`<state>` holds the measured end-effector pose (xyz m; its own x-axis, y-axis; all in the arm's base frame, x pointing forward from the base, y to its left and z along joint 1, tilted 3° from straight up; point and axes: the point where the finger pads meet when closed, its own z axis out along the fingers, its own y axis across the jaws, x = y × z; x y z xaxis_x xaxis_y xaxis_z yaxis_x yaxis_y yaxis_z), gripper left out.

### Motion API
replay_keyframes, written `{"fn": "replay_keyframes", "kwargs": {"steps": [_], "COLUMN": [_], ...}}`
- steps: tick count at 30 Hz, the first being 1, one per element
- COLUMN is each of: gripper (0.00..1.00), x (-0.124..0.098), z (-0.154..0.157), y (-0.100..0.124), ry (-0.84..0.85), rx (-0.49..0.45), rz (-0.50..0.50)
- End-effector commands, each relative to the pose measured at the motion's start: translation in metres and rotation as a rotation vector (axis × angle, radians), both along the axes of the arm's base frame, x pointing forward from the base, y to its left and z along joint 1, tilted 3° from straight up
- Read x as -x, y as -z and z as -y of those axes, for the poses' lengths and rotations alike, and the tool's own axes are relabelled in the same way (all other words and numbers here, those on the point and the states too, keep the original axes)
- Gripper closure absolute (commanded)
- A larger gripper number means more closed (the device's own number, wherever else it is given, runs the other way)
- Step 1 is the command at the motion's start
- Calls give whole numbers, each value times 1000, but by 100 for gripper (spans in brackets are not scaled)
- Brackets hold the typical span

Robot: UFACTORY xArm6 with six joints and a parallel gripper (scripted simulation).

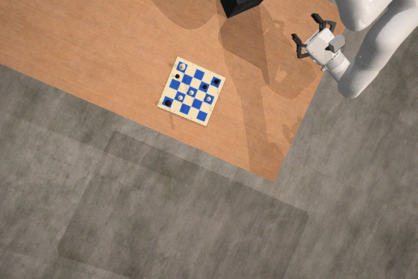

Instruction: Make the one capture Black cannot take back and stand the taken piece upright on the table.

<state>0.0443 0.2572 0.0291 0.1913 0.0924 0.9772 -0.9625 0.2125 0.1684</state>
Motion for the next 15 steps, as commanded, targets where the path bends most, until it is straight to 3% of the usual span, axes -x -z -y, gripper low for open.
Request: {"fn": "replay_keyframes", "kwargs": {"steps": [1,15], "gripper": [0,0], "x": [0,-11], "z": [-1,-3], "y": [-1,-4], "ry": [0,48], "rx": [-3,-69], "rz": [0,-72]}}
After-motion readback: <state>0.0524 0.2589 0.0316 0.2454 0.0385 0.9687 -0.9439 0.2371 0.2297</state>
